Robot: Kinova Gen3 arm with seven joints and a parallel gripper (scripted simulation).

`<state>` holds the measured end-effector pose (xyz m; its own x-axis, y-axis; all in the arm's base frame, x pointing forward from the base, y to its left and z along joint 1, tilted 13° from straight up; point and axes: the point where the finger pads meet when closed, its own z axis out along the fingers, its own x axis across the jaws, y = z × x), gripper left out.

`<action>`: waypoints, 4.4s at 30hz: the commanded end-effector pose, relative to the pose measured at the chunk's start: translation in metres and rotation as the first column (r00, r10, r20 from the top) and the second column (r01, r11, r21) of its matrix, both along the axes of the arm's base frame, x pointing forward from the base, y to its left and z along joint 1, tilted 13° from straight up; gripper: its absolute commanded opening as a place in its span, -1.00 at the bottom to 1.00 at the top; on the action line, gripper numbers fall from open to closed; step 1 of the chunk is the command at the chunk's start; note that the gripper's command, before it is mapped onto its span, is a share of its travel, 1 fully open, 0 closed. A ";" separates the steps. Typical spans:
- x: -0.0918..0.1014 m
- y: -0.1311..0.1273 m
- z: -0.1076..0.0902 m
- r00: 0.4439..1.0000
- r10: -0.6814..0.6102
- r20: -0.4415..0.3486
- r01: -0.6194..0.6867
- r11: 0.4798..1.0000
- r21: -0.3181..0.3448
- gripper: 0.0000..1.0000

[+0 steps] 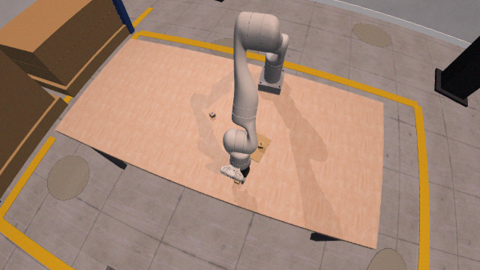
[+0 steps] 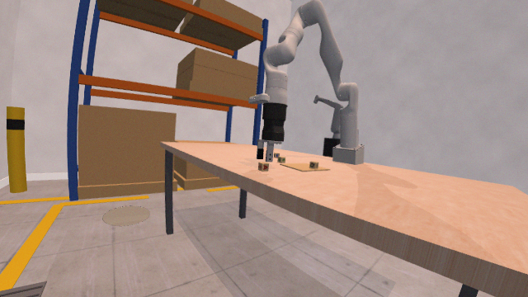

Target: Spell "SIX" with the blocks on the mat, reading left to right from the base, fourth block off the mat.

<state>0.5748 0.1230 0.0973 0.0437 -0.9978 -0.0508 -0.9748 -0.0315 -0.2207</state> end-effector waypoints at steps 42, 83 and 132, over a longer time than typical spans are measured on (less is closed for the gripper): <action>0.001 0.000 0.001 1.000 0.000 0.002 0.000 1.000 0.001 1.00; 0.009 0.002 -0.030 1.000 0.000 0.002 0.000 1.000 0.001 1.00; 0.009 0.002 -0.030 1.000 0.000 0.002 0.000 1.000 0.001 -0.01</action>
